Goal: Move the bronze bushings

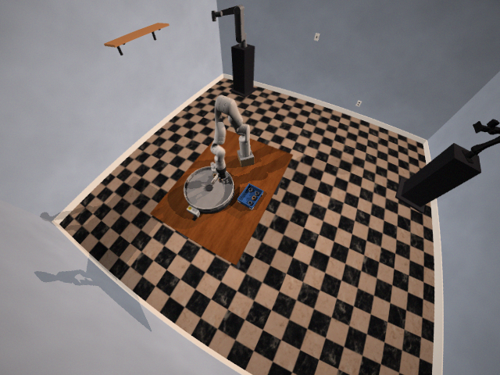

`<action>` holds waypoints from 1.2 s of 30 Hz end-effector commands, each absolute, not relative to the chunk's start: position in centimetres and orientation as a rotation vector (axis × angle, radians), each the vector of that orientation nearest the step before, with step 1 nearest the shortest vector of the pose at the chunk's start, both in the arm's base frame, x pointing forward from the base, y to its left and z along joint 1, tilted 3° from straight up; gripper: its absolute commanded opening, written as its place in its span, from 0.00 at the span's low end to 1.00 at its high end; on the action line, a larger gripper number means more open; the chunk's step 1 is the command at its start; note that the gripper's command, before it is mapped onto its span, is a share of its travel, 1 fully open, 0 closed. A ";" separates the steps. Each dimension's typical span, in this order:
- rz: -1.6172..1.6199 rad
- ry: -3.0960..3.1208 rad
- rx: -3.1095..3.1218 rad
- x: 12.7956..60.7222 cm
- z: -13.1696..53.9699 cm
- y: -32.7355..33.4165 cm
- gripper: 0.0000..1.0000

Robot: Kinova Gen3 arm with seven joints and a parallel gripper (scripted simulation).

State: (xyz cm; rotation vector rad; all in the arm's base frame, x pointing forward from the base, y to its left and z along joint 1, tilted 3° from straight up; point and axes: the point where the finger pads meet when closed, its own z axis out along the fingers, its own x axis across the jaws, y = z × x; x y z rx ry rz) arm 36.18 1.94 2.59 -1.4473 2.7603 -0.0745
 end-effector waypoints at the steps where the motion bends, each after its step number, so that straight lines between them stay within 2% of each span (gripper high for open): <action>1: -0.075 2.759 -1.447 36.2 2.6 1.9 0.00; 36: -0.075 2.759 -1.447 36.4 -0.6 1.8 0.00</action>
